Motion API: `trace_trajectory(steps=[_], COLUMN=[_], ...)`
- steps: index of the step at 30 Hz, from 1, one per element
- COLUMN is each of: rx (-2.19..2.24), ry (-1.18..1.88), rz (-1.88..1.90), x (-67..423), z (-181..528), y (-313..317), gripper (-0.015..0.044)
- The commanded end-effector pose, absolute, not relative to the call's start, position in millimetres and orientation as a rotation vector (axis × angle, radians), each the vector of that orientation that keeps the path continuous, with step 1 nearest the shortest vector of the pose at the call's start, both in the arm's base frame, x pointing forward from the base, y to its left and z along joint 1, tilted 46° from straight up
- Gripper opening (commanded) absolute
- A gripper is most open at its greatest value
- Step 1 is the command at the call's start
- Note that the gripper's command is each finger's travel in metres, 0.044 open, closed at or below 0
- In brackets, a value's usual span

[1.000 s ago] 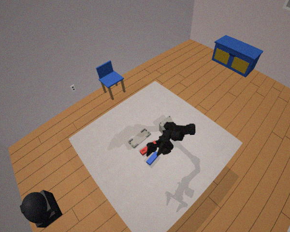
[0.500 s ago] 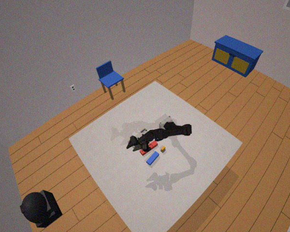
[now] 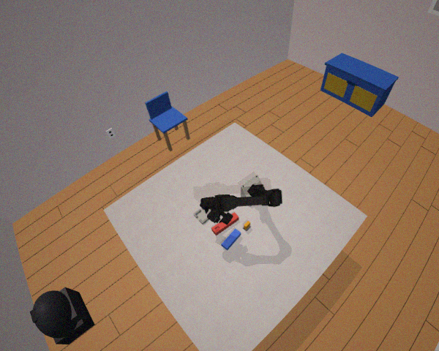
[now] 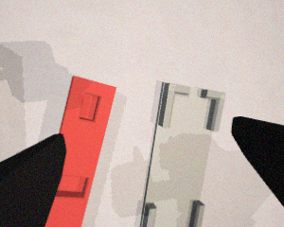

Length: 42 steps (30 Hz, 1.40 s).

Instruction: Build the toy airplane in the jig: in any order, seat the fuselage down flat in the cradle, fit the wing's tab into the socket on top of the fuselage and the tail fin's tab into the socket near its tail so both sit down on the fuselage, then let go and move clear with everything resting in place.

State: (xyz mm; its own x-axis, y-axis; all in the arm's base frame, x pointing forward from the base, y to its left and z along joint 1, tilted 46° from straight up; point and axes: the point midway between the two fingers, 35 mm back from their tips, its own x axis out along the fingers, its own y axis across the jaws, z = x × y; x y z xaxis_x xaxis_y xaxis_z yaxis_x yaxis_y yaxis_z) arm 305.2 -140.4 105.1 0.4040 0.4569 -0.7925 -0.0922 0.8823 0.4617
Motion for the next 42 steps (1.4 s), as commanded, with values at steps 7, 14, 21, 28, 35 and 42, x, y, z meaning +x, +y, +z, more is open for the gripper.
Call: trace_trajectory(steps=[7, 14, 21, 28, 35, 42], rx=[0.809, 0.809, 0.810, 0.810, 0.810, 0.810], ry=[1.372, 1.372, 1.371, 1.371, 1.371, 1.370], rz=[0.400, 0.399, 0.401, 0.402, 0.401, 0.401], x=[257, 259, 267, 270, 272, 275], z=[86, 80, 49, 39, 32, 24], y=[-92, -86, -55, -45, -39, -32], gripper=[0.0440, 0.0440, 0.0440, 0.0440, 0.0440, 0.0440])
